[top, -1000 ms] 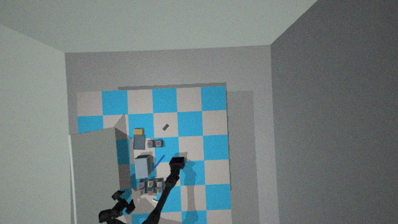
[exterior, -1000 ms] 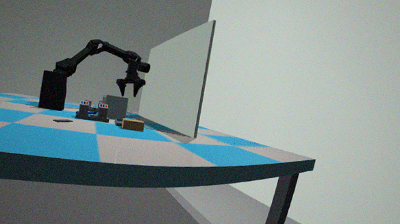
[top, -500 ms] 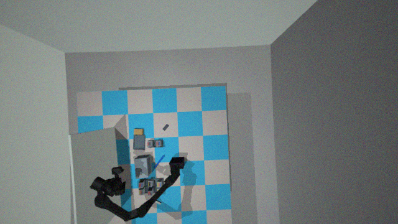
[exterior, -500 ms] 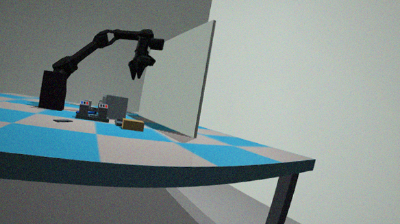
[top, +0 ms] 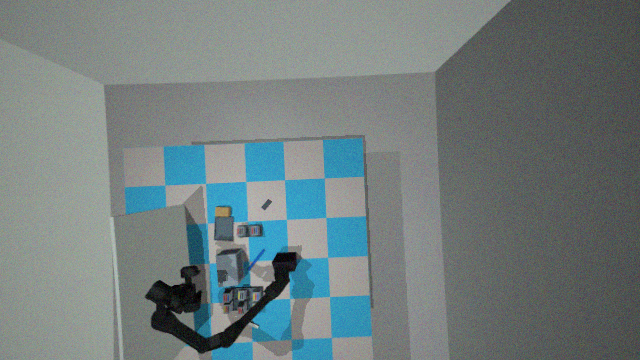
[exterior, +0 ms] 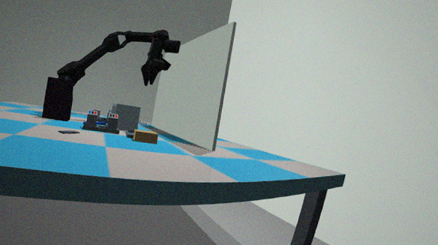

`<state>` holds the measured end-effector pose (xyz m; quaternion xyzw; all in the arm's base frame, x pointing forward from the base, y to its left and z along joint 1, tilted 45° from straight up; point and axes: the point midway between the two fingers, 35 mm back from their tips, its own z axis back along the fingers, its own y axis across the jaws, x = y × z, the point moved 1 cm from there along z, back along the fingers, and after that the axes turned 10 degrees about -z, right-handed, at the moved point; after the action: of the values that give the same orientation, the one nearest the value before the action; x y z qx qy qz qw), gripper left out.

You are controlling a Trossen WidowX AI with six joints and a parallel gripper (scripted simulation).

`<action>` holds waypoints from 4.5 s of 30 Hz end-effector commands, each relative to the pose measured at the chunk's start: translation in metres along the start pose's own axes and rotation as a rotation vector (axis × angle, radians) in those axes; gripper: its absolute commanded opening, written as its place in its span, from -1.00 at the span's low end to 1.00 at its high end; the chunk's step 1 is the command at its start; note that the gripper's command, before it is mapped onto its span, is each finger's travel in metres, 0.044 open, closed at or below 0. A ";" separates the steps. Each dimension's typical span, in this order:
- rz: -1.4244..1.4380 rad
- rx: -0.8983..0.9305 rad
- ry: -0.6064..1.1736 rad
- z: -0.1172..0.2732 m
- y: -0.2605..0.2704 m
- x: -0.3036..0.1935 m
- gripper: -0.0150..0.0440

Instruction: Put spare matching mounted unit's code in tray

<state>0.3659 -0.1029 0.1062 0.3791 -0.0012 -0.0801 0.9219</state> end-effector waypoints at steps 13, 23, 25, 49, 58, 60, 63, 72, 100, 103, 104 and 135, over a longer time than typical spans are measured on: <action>-1.107 -0.021 -0.012 -0.034 -0.152 -0.064 1.00; -1.654 -0.012 -0.006 -0.061 -0.204 -0.115 1.00; -1.654 -0.012 -0.006 -0.061 -0.204 -0.115 1.00; -1.653 -0.011 -0.005 -0.103 -0.204 -0.120 0.53; -1.653 -0.011 -0.005 -0.117 -0.205 -0.119 0.53; -1.653 -0.011 -0.006 -0.120 -0.205 -0.118 0.53; -1.653 -0.011 -0.006 -0.125 -0.205 -0.118 0.53; -1.653 -0.010 -0.005 -0.140 -0.205 -0.118 0.53; -1.652 -0.008 -0.002 -0.182 -0.203 -0.120 0.53; -1.652 -0.008 -0.002 -0.182 -0.203 -0.120 0.53; -1.652 -0.008 -0.002 -0.182 -0.203 -0.120 0.53; -1.648 -0.013 -0.004 -0.180 -0.204 -0.120 -0.49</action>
<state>0.2285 -0.1014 -0.1582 0.2531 0.2763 -0.7315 0.5696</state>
